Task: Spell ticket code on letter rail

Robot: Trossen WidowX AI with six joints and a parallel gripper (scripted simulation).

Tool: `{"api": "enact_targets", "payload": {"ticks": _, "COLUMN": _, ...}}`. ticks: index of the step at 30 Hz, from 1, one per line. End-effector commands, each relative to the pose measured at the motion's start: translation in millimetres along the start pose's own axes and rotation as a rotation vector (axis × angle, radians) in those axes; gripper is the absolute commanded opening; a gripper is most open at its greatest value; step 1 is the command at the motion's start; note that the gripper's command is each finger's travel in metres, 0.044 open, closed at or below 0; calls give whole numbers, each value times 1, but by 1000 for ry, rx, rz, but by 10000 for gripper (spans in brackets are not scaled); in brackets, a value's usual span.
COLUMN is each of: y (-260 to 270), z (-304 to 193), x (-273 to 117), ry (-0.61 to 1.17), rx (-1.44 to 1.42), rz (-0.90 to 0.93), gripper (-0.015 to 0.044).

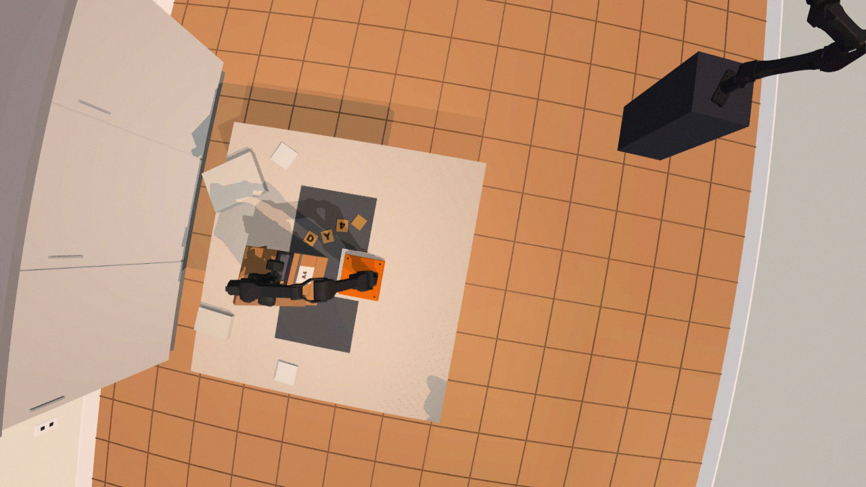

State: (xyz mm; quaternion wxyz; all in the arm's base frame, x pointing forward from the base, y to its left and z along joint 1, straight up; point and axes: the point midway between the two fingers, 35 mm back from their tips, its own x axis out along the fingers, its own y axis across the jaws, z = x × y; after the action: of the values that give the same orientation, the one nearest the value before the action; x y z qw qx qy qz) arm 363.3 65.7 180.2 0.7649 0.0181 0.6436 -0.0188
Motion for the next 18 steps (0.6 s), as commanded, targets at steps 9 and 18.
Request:
{"api": "enact_targets", "payload": {"ticks": 9, "y": 0, "z": -10, "x": -12, "ry": 2, "rx": 0, "rz": 6, "gripper": 0}}
{"api": "enact_targets", "payload": {"ticks": 18, "y": 0, "z": -17, "x": -19, "ry": 3, "rx": 0, "rz": 6, "gripper": 0}}
